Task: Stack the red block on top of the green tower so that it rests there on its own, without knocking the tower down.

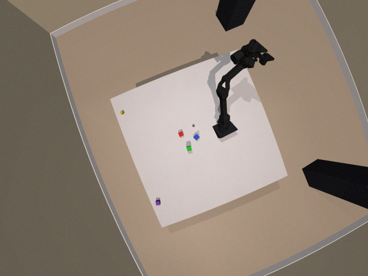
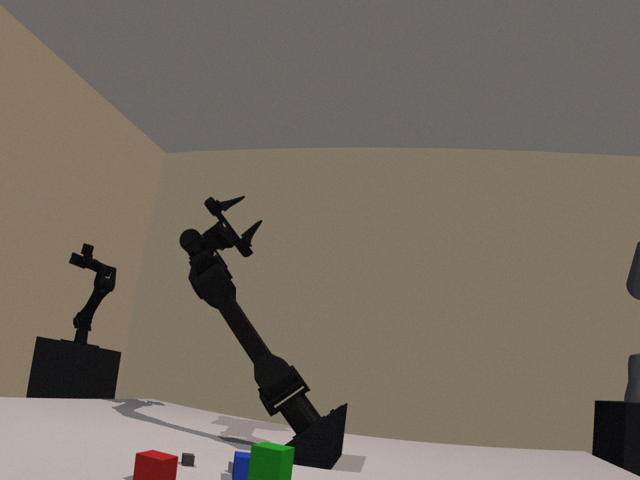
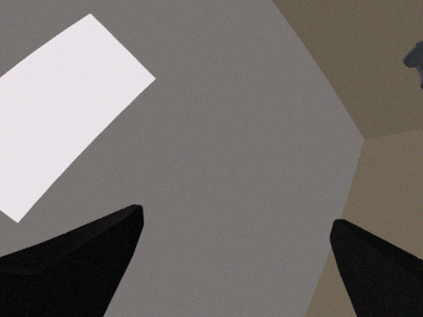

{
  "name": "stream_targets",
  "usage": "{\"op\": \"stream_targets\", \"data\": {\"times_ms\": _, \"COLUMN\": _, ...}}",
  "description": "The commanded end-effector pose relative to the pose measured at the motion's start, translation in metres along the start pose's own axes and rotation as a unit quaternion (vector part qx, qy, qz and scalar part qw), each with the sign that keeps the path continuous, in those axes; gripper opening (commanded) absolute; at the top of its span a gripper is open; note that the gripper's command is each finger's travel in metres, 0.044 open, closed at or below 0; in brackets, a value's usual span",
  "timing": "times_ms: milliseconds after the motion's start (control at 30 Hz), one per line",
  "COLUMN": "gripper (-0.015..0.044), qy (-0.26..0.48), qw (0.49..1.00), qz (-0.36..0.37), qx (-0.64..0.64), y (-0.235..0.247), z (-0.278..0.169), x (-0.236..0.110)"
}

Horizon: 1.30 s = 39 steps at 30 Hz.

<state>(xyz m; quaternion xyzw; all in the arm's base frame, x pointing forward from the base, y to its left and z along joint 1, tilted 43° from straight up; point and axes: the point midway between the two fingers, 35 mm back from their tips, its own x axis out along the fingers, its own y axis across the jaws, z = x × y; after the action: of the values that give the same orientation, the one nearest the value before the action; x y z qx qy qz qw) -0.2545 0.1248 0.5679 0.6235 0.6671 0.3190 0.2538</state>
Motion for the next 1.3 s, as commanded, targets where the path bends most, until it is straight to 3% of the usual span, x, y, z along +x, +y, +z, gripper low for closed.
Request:
{"op": "stream_targets", "data": {"times_ms": 0, "gripper": 0.0426, "qy": 0.001, "qw": 1.0, "qz": 0.0, "qx": -0.001, "y": 0.0, "z": 0.0, "x": 0.0}}
{"op": "stream_targets", "data": {"times_ms": 200, "gripper": 0.044, "qy": 0.048, "qw": 0.998, "qz": -0.016, "qx": -0.046, "y": -0.009, "z": -0.017, "x": -0.024}}
{"op": "stream_targets", "data": {"times_ms": 633, "gripper": 0.044, "qy": 0.225, "qw": 0.957, "qz": -0.044, "qx": -0.179, "y": -0.031, "z": -0.062, "x": -0.119}}
{"op": "stream_targets", "data": {"times_ms": 1267, "gripper": 0.044, "qy": 0.505, "qw": 0.808, "qz": -0.017, "qx": -0.303, "y": -0.034, "z": -0.075, "x": -0.297}}
